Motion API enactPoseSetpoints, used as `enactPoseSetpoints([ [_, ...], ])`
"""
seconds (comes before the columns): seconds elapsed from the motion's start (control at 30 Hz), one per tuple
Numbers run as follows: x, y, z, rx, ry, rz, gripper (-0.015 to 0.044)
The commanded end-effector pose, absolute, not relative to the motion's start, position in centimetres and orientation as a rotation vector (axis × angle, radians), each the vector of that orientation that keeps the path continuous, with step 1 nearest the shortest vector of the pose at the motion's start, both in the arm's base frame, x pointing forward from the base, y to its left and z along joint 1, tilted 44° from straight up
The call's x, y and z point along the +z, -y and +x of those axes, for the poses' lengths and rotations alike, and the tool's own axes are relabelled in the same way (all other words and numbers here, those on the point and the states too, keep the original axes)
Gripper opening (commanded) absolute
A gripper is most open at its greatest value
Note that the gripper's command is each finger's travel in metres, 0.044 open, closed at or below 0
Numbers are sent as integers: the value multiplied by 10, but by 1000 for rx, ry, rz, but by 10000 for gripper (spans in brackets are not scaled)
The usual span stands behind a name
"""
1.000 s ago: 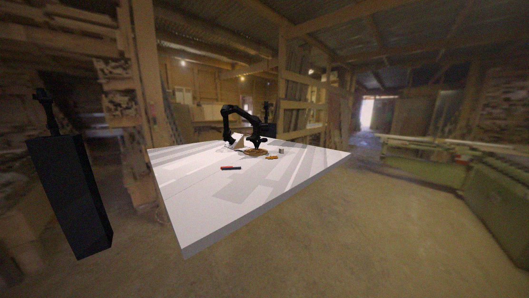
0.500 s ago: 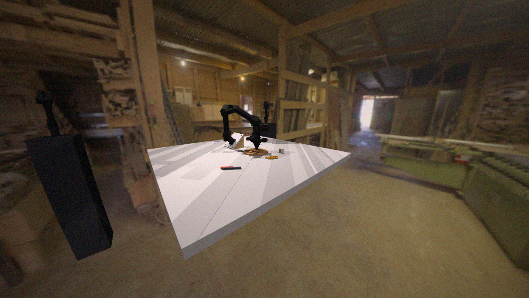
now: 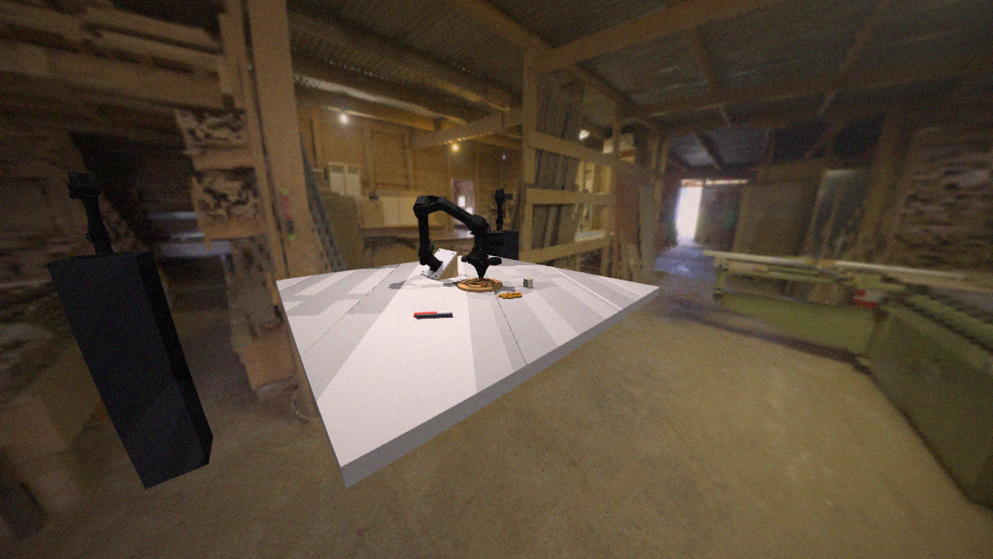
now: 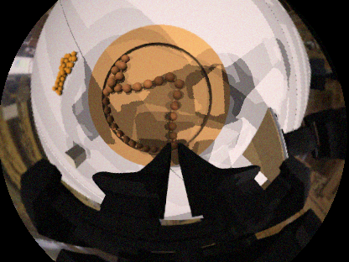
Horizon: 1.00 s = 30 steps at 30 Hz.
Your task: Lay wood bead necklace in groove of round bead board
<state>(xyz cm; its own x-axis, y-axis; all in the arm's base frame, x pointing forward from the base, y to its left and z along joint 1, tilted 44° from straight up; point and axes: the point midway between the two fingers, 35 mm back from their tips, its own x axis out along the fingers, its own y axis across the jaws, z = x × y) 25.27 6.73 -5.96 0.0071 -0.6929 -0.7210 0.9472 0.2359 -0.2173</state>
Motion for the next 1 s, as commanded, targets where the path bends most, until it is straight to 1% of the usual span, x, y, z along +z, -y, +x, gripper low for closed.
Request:
enactPoseSetpoints([
  [0.0, -61, -69, 245, -1331, -851, 376, 0],
  [0.33, -67, -64, 245, -1331, -850, 376, 0],
  [0.87, -62, -69, 245, -1331, -850, 376, 420],
  [0.9, -63, -67, 246, -1330, -849, 373, 440],
  [0.97, -61, -69, 246, -1331, -850, 376, 440],
])
